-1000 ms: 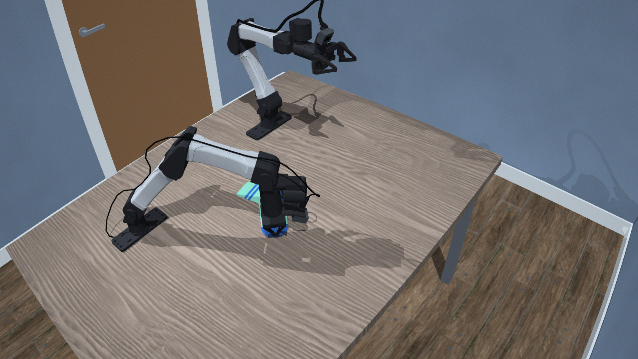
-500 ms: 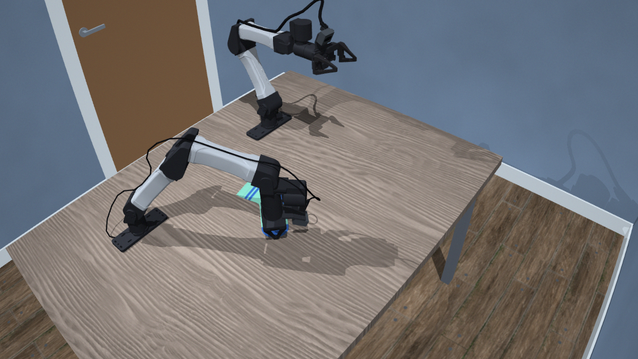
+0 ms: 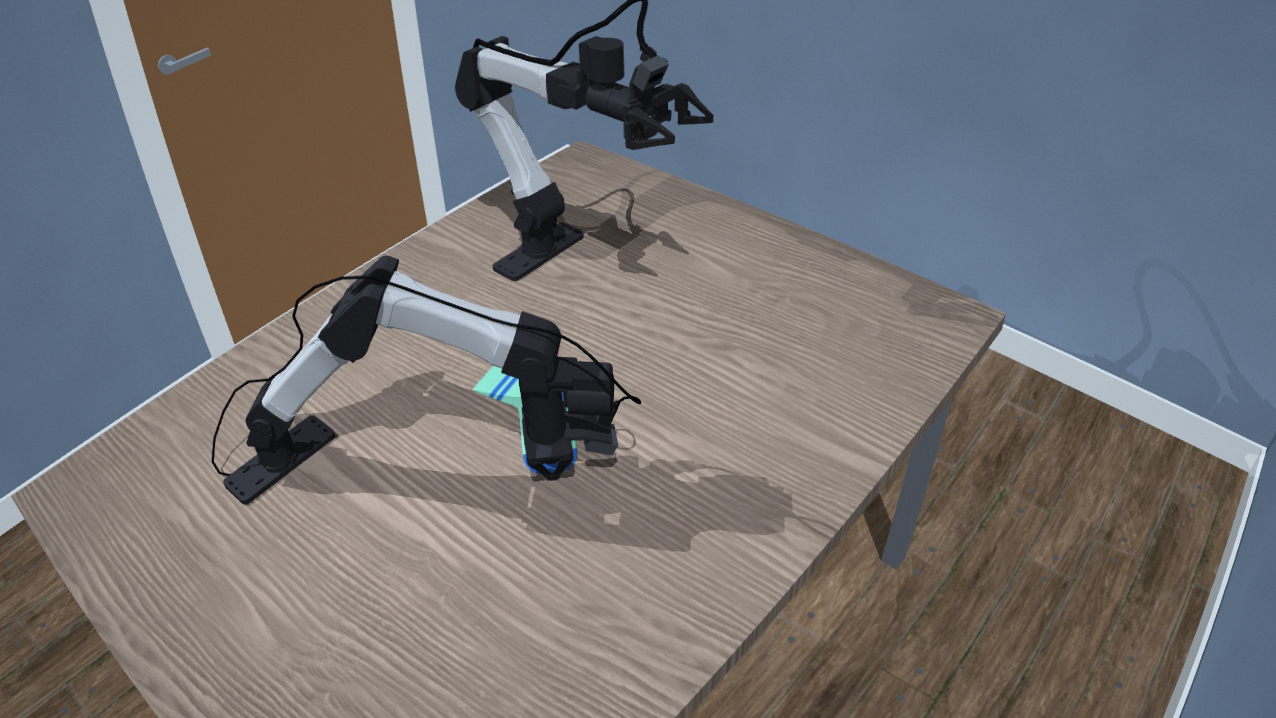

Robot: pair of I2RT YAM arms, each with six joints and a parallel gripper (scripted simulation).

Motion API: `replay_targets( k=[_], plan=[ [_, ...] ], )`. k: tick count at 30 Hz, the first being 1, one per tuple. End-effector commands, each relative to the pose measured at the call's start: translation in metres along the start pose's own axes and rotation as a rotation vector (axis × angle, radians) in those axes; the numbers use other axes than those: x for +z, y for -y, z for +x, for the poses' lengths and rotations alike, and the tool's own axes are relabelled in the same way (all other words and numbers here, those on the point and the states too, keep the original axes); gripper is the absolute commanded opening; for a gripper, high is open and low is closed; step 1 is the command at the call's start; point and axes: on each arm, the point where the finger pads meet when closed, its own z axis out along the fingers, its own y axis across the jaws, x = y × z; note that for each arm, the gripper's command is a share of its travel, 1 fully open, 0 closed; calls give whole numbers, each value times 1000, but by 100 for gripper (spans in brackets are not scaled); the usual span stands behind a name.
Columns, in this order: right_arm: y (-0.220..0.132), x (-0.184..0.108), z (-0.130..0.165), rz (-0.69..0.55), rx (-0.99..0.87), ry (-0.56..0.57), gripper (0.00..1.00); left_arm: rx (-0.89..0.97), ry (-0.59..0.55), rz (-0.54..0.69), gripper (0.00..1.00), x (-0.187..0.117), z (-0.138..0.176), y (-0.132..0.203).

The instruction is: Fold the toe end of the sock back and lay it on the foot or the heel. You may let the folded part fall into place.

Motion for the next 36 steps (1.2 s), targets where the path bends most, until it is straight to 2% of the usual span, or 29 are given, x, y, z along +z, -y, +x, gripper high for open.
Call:
replay_targets(
  k=[1,5,6,8,13,16,33,34,36],
  plan=[
    [-2,16,-7,-20,-11,8,30,-2,37,1,100,-4,-14,0],
    [-3,15,-9,-19,-14,12,28,-2,37,1,100,-4,-14,0],
    [-14,13,-17,-53,-16,32,27,-2,37,1,100,-4,-14,0],
    [-12,17,-10,-47,-26,12,26,-2,37,1,100,-4,-14,0],
    [-13,13,-16,-54,-29,30,24,-2,37,1,100,-4,-14,0],
    [-13,22,-6,-57,-21,-5,22,-2,37,1,100,-4,-14,0],
    [-11,22,-5,-42,-21,-10,12,-2,37,1,100,-4,-14,0],
    [-11,13,-2,-127,-9,-15,11,-2,37,1,100,-4,-14,0],
    [-14,14,0,-166,-9,-22,10,-2,37,1,100,-4,-14,0]
  ],
)
